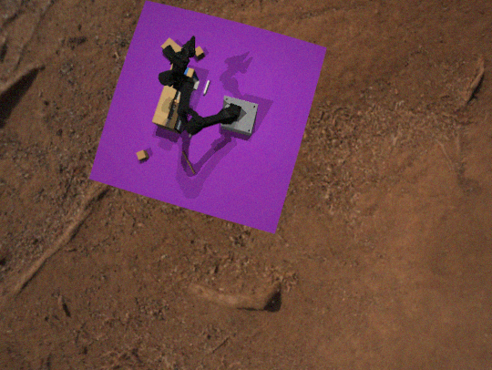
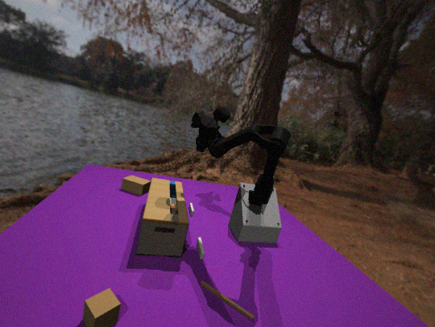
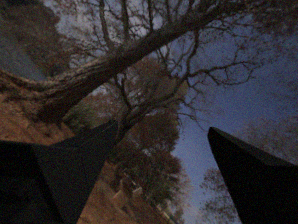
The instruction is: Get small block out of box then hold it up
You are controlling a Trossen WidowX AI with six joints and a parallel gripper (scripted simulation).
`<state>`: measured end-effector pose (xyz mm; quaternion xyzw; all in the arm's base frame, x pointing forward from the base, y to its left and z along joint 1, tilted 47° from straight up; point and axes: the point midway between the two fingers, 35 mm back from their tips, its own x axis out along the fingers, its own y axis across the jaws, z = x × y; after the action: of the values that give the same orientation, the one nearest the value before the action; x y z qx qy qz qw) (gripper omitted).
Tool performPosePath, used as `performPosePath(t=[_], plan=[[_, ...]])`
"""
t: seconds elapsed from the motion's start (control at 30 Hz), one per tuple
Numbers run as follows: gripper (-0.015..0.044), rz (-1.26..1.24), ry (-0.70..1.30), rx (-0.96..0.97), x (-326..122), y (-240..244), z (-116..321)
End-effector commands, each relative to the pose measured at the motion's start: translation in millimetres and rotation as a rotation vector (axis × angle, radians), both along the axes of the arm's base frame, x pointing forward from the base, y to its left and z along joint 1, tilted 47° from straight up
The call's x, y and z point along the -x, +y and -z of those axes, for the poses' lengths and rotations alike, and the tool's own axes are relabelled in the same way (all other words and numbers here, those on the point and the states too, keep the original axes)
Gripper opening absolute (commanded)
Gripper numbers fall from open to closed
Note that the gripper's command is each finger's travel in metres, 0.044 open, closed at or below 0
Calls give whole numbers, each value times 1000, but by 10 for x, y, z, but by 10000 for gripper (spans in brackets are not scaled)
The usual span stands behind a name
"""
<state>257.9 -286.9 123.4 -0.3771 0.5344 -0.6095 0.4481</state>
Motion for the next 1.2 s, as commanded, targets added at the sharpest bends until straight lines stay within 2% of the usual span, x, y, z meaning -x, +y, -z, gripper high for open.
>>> performPosePath(t=[0.0, 0.27, 0.53, 0.83, 1.17], plan=[[400, -12, 8, -5, -22, 0, 3], [400, -519, 342, -263, -916, 247, 297], [400, -1045, 651, -611, -1419, 1053, 761], [400, -1527, 860, -1053, -1250, 2200, 983], [400, -1869, 897, -1531, -682, 3212, 705]])
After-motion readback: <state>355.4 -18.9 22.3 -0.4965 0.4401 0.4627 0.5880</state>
